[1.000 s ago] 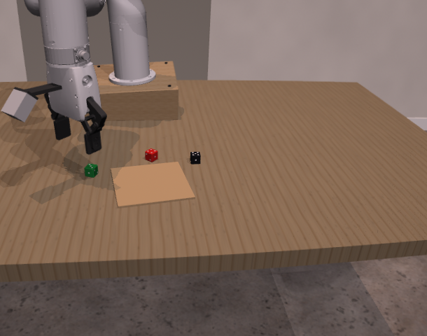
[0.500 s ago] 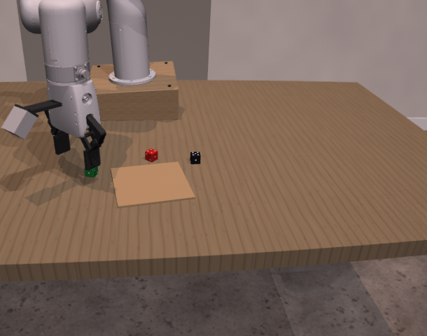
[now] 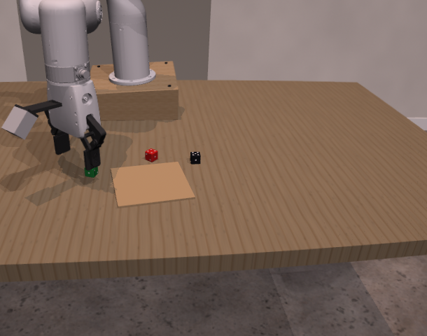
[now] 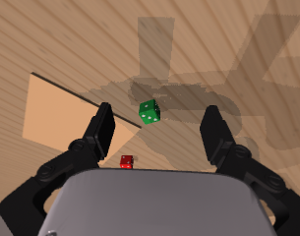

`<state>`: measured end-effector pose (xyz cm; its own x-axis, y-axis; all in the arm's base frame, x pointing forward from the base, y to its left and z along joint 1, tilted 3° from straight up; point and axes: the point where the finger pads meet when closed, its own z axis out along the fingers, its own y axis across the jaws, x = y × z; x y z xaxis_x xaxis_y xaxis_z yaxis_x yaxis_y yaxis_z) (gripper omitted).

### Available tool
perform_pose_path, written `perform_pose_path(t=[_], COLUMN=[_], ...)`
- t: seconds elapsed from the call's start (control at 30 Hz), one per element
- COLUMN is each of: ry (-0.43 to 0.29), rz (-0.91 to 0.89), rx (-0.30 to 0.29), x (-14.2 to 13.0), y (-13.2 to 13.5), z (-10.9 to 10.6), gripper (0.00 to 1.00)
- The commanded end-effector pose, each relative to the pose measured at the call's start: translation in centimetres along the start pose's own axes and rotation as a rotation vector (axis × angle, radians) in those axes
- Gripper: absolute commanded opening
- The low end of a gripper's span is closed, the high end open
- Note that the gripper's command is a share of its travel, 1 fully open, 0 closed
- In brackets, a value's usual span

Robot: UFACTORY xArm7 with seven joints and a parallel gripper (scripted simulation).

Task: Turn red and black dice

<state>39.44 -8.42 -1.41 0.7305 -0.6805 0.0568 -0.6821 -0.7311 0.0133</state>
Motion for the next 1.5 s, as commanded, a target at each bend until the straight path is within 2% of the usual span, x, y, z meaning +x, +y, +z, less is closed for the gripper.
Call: perform_pose_path(t=[0.0,0.6,0.73,0.8,1.07,1.2,1.47], ry=[0.003,0.003,0.003,0.003,0.003,0.003,0.003], rz=[0.000,0.000,0.000,0.000,0.000,0.000,0.000], rx=[0.002,0.002,0.002,0.002,0.002,0.002,0.002], x=[0.1,-0.3,-2.2,-2.2,-8.9,-11.3,-12.5], y=[-0.1,-0.2,-0.9,-0.9,-3.1,-3.9,-4.3], z=[-0.1,-0.1,-0.1,-0.1,-0.1,-0.1,-0.1], gripper=[1.00,1.00,1.00,1.00,1.00,1.00,1.00])
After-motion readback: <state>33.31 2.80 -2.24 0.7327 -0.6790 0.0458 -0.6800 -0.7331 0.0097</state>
